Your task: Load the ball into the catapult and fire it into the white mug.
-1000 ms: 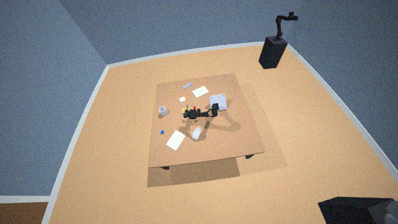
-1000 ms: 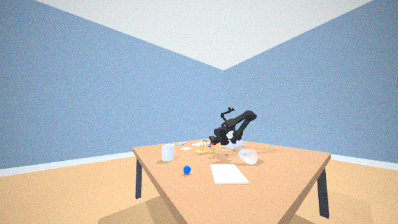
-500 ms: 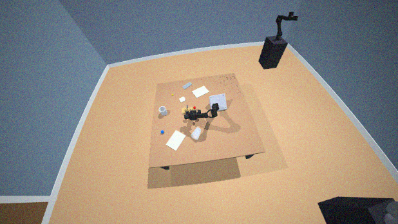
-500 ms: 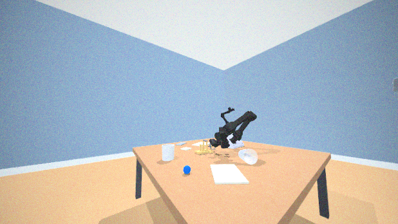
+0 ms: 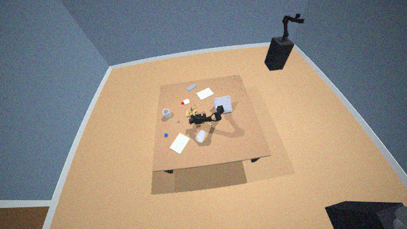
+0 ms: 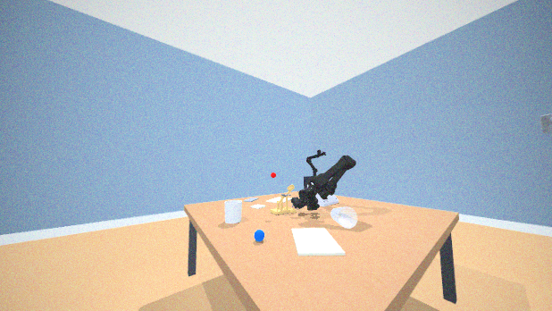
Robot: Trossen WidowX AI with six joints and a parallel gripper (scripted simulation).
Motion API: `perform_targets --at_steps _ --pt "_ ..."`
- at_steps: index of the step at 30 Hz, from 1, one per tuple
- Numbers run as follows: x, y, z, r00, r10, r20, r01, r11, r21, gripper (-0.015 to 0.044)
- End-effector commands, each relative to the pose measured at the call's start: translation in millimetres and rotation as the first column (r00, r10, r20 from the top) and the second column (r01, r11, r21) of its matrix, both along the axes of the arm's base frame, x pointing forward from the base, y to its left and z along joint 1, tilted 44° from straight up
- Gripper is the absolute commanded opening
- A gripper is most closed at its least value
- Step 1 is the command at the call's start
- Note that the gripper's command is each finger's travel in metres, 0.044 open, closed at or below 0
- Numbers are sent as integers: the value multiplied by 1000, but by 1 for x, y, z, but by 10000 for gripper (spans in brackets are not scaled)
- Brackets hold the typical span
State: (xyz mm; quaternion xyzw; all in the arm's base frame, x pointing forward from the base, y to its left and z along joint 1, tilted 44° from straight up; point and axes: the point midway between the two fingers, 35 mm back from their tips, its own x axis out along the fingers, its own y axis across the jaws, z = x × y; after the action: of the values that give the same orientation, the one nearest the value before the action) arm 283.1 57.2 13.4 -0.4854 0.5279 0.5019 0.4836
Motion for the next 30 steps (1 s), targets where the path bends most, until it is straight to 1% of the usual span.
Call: perform_targets --at_steps 1,6,7,9,10,13,18,25,26,30 --pt "10 -8 33 1000 -1 13 1 1000 5 0" --pt "11 -36 116 1000 2 23 -2 1000 1 0" --pt "9 -38 124 1000 2 24 -2 1000 1 0" --pt "8 -39 127 1000 2 24 -2 1000 1 0" --pt "13 -35 110 999 -14 33 14 1000 5 26" --pt "20 -35 108 997 -57 50 56 998 23 105" --pt "45 -37 105 976 -199 94 190 978 90 236" --pt "83 -43 101 905 -404 132 373 905 206 420" --pt "88 -44 100 892 -432 135 397 890 223 440" --pt "110 -49 99 832 -538 137 485 824 295 440"
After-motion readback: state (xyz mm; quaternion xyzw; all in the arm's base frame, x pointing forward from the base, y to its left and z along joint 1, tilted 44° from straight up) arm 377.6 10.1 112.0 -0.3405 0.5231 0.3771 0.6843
